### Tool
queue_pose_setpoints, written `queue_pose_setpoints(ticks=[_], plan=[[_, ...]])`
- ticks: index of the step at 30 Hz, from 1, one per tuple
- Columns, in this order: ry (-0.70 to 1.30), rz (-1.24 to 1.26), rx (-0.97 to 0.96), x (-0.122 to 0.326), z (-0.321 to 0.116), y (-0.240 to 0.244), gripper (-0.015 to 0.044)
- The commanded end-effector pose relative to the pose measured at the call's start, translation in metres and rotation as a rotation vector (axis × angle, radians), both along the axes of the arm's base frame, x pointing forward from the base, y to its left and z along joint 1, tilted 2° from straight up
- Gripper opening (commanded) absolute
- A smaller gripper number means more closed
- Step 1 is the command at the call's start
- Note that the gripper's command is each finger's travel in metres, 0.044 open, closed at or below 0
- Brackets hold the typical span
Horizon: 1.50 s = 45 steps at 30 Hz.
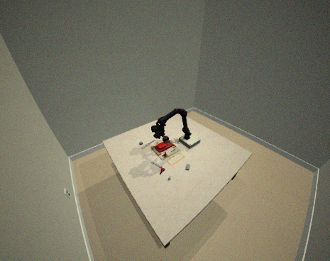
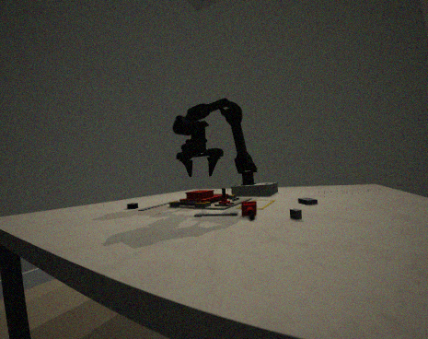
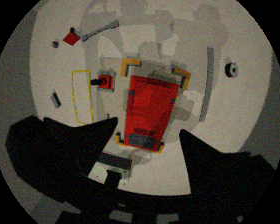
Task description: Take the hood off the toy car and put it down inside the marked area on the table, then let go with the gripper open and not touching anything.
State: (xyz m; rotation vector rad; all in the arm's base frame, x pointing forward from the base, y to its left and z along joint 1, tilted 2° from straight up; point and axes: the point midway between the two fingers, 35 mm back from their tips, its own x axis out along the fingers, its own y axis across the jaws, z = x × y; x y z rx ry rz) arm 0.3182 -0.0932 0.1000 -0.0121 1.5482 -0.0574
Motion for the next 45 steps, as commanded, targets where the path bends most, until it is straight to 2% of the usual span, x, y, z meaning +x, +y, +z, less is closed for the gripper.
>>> queue_pose_setpoints(ticks=[1, 45], plan=[[-0.003, -0.023, 0.01, 0.003, -0.002, -0.003, 0.044], [-0.003, -0.023, 0.01, 0.005, -0.04, -0.004, 0.044]])
